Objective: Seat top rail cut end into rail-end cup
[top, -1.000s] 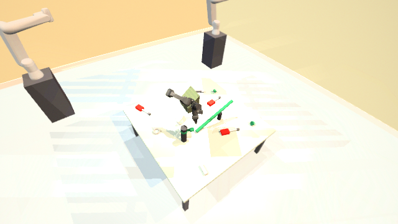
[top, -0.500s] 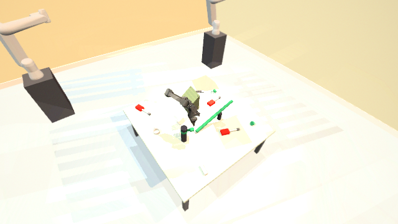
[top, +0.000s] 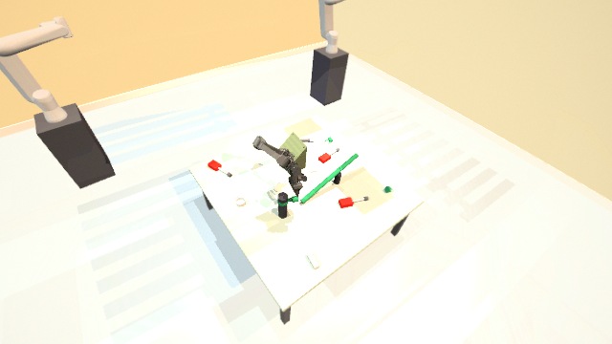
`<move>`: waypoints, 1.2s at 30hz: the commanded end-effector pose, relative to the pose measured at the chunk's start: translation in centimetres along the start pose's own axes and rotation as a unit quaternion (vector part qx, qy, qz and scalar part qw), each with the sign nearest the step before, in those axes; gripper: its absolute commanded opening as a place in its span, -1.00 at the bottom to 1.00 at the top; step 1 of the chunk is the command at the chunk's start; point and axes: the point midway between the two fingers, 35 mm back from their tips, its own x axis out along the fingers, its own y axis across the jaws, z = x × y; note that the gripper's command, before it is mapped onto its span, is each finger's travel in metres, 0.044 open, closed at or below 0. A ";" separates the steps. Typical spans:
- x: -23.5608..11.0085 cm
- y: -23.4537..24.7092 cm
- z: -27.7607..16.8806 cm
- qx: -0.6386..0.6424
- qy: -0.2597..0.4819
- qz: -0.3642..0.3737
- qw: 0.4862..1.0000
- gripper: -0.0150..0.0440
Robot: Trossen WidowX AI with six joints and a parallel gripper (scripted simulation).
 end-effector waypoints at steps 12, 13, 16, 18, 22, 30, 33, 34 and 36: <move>2.7 0.3 0.3 -0.006 -0.001 0.006 1.000 1.00; 2.9 0.3 0.3 -0.006 -0.001 0.006 1.000 1.00; 3.4 0.3 0.3 -0.006 -0.001 0.006 1.000 1.00; 3.7 0.3 0.3 -0.006 -0.001 0.005 1.000 1.00; 4.3 0.3 0.2 -0.006 -0.001 0.005 1.000 1.00; 5.6 0.4 0.1 -0.007 0.000 0.004 1.000 1.00; 6.1 0.4 0.1 -0.007 0.001 0.003 1.000 1.00; 6.3 0.4 0.0 -0.007 0.001 0.003 1.000 1.00; 6.4 0.4 0.0 -0.007 0.001 0.003 1.000 1.00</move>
